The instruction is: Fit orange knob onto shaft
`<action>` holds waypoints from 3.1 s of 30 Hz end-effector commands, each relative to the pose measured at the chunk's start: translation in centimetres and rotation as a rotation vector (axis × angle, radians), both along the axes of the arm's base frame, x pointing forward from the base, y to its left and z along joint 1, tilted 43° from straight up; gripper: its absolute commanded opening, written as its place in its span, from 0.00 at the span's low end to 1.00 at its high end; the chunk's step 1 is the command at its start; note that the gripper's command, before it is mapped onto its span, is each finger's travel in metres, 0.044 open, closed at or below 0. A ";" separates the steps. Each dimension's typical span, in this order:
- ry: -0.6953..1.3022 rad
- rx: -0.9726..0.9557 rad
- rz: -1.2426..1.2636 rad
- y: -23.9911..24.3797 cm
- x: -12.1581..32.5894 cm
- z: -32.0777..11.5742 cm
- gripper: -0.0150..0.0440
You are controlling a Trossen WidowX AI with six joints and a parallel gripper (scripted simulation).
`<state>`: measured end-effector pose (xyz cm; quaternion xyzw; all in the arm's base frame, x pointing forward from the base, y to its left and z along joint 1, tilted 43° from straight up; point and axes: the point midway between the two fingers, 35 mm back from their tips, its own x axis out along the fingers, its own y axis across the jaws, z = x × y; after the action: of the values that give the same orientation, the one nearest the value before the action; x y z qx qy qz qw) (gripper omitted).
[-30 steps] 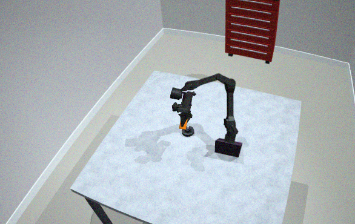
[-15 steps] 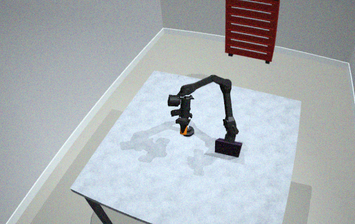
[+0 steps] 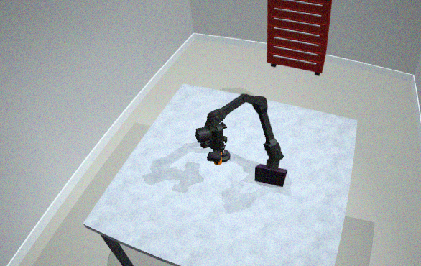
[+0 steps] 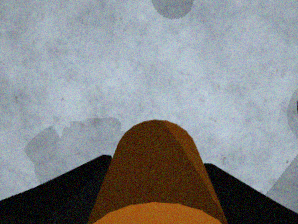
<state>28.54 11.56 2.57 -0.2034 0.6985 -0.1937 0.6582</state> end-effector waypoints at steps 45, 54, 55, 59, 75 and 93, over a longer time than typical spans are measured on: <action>-0.016 -0.165 -0.004 -8.9 1.3 -11.6 0.65; -0.016 -0.165 -0.004 -8.9 1.3 -11.6 0.66; -0.016 -0.165 -0.004 -8.9 1.3 -11.6 0.66; -0.016 -0.165 -0.004 -8.9 1.3 -11.6 0.66; -0.011 -0.167 0.001 -3.3 1.6 -5.5 1.00; -0.012 -0.167 0.002 -5.4 1.6 -7.9 1.00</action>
<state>30.35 6.73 -4.78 -0.2513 0.6736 -0.2509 0.6482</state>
